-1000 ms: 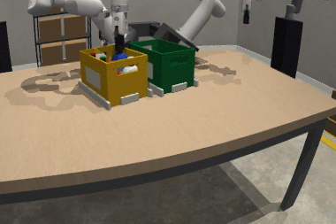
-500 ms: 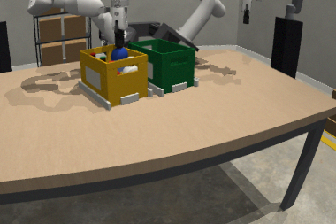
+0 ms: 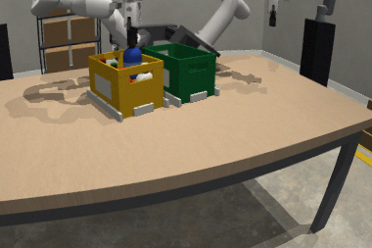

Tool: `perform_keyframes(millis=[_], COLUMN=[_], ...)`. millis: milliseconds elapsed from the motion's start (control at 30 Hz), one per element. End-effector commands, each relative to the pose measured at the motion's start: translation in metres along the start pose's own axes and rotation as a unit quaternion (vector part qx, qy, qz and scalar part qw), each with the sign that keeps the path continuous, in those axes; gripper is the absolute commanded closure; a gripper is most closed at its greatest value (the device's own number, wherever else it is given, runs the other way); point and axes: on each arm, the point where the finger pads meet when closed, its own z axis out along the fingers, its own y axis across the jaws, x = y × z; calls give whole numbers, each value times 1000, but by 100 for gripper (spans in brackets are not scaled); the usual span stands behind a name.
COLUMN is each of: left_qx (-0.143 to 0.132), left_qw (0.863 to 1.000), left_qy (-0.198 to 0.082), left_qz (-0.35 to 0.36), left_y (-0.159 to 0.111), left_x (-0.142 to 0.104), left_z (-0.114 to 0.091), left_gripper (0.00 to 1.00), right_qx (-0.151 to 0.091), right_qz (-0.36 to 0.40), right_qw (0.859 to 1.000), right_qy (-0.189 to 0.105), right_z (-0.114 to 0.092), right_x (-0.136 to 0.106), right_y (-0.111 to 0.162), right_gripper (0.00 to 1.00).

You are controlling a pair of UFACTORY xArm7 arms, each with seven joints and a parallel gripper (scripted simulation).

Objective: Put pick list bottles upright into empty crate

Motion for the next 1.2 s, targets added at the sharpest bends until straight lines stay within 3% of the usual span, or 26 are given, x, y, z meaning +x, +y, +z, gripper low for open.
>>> perform_keyframes(millis=[0,1167], left_qx=[-1,-1], left_qw=[1000,1000], left_qy=[1,1], left_qz=[0,0], left_y=[0,0], left_x=[1,1], left_z=[-1,-1], left_gripper=[0,0], right_qx=[1,1], right_qz=[0,0], right_qw=[1000,1000], right_qy=[-1,-1], right_z=[-8,-60], right_x=[-1,0], right_y=[-1,0], right_gripper=[100,100])
